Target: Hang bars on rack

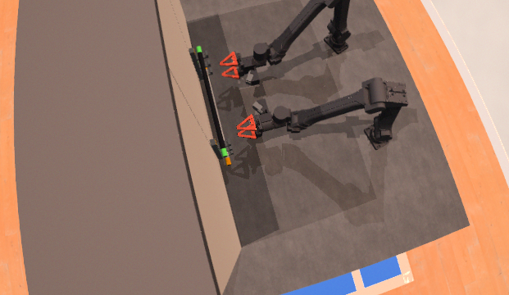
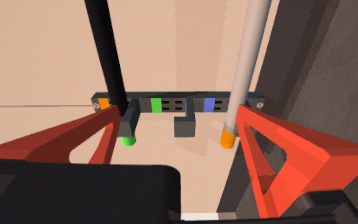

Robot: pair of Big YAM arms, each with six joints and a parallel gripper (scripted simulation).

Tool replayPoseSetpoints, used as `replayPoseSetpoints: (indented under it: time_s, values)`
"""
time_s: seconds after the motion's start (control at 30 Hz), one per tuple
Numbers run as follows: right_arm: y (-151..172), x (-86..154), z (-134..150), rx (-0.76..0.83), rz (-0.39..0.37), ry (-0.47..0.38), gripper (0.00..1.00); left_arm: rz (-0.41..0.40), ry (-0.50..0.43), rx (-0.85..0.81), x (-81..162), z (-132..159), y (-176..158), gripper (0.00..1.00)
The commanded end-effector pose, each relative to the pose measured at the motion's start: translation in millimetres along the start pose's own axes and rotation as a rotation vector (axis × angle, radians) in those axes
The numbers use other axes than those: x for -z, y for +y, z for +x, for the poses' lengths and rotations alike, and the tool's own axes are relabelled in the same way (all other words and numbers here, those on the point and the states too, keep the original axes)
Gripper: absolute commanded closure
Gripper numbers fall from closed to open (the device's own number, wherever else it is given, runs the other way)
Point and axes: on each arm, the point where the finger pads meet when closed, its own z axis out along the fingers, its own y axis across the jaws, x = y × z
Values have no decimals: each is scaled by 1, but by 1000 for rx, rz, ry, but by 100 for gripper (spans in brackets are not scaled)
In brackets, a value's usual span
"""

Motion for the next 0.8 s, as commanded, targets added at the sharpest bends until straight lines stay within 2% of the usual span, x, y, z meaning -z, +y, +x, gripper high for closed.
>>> replayPoseSetpoints:
  time_s: [0.0,0.77]
  values:
    - [-30,-14,7,-14,54,13,0,-85,11,39,-19,4,47,0]
    - [-42,-16,6,-15,56,13,0,-87,11,40,-20,3,60,0]
